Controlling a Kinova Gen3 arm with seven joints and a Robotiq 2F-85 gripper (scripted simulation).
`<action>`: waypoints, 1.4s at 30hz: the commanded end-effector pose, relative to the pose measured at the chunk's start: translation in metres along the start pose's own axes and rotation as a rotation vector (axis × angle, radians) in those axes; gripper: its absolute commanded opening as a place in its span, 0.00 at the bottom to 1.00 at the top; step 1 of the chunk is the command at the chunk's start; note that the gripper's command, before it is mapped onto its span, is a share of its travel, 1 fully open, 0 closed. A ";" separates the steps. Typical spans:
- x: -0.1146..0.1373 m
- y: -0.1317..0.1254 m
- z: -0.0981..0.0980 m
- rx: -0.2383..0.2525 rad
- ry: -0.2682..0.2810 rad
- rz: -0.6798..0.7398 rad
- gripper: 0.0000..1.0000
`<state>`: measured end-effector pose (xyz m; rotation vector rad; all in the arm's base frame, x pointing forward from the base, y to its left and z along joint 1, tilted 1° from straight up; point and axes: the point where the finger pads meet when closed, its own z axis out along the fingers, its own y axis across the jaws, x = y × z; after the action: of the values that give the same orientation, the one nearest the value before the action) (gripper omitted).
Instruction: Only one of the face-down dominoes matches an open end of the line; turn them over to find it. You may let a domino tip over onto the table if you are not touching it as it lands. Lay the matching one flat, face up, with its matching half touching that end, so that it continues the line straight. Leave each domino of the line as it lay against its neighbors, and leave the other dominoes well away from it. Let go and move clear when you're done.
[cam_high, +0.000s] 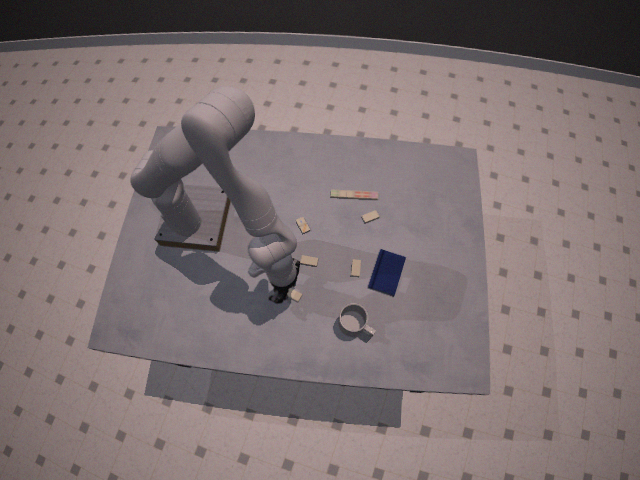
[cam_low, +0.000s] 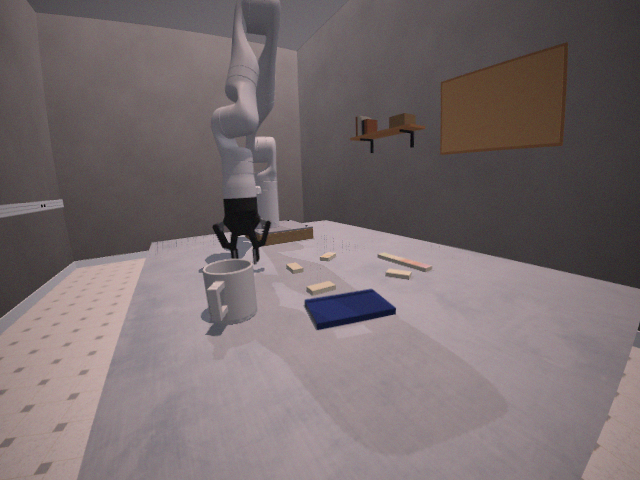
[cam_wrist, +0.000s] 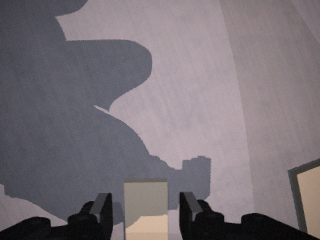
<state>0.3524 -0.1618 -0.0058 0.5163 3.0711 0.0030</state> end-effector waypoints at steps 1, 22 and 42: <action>0.000 0.002 -0.007 -0.003 -0.072 -0.002 0.47; 0.001 0.000 -0.002 0.001 -0.120 -0.002 0.47; 0.002 0.000 0.017 0.001 -0.120 -0.002 0.47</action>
<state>0.3508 -0.1606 -0.0231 0.4927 2.9558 -0.0286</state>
